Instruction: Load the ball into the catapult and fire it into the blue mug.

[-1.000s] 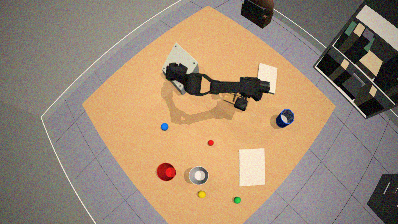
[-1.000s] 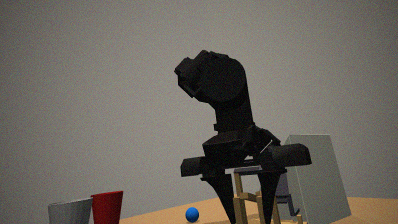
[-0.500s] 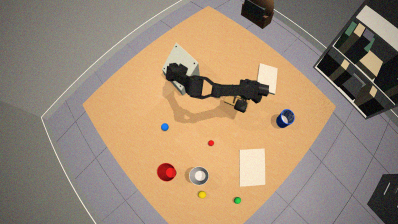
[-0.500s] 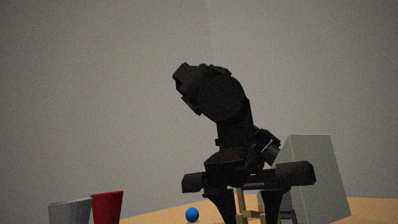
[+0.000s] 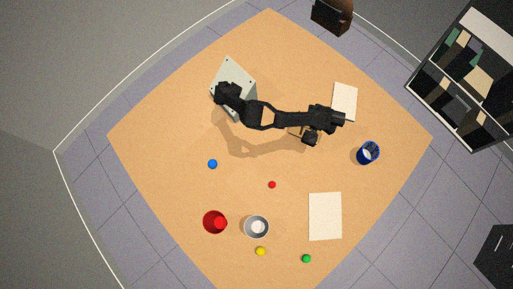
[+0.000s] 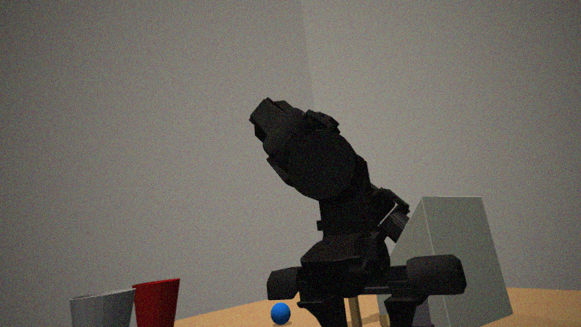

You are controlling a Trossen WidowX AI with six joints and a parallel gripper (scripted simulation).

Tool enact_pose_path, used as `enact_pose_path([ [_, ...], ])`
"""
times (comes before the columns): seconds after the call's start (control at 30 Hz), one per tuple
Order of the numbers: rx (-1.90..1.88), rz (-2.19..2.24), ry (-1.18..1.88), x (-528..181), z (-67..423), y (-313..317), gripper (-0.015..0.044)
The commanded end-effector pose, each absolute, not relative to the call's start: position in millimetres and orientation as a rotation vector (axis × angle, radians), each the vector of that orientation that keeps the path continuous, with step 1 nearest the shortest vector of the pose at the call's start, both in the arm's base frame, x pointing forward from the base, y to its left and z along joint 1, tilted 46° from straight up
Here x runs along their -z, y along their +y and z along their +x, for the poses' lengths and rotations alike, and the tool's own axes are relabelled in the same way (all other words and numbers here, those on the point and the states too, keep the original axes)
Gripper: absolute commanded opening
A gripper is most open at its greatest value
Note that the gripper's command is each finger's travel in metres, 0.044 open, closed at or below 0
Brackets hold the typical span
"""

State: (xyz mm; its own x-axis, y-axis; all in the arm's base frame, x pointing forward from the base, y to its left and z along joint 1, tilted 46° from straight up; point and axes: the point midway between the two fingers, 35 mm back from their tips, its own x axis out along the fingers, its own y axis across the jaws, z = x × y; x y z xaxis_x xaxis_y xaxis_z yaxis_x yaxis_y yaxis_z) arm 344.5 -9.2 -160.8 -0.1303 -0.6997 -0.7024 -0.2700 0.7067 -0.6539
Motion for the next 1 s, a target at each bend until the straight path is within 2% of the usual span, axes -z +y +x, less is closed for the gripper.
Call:
enact_pose_path([
  [0.0,0.444,-0.781,1.708,160,345,-9,0.0000],
  [0.03,0.444,-0.781,1.708,160,345,-9,0.0000],
  [0.5,0.444,-0.781,1.708,160,345,-9,0.0368],
  [0.6,0.441,-0.779,1.708,145,351,8,0.0440],
  [0.77,0.438,-0.779,1.709,93,357,61,0.0440],
  [0.97,0.430,-0.791,1.700,102,357,55,0.0440],
])
